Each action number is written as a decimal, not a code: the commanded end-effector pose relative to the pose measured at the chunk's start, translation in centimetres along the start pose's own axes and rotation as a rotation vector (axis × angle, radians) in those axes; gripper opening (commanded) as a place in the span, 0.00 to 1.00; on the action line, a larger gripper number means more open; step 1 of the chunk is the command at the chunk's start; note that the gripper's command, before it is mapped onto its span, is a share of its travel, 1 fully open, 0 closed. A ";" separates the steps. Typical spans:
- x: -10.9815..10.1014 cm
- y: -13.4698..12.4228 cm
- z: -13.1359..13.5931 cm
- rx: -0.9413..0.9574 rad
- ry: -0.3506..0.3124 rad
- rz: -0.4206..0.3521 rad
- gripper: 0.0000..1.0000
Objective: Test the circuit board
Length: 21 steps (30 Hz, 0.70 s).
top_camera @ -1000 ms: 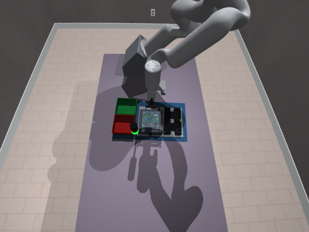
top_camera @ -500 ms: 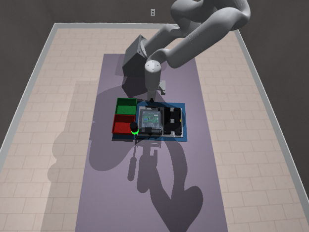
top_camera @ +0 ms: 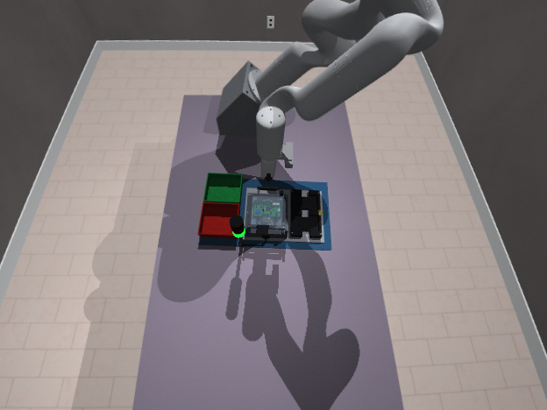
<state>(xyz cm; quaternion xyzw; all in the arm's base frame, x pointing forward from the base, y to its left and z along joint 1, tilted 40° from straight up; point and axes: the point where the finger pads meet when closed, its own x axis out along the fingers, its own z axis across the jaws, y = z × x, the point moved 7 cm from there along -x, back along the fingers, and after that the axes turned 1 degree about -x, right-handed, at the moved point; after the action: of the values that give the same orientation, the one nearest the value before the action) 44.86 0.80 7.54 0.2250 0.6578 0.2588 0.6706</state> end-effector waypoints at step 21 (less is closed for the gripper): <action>-0.7 0.0 0.1 0.000 -0.001 0.000 0.00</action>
<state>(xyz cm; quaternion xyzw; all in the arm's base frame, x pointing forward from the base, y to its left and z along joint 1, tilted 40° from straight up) 44.86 0.56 7.83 0.2250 0.6578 0.2588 0.6706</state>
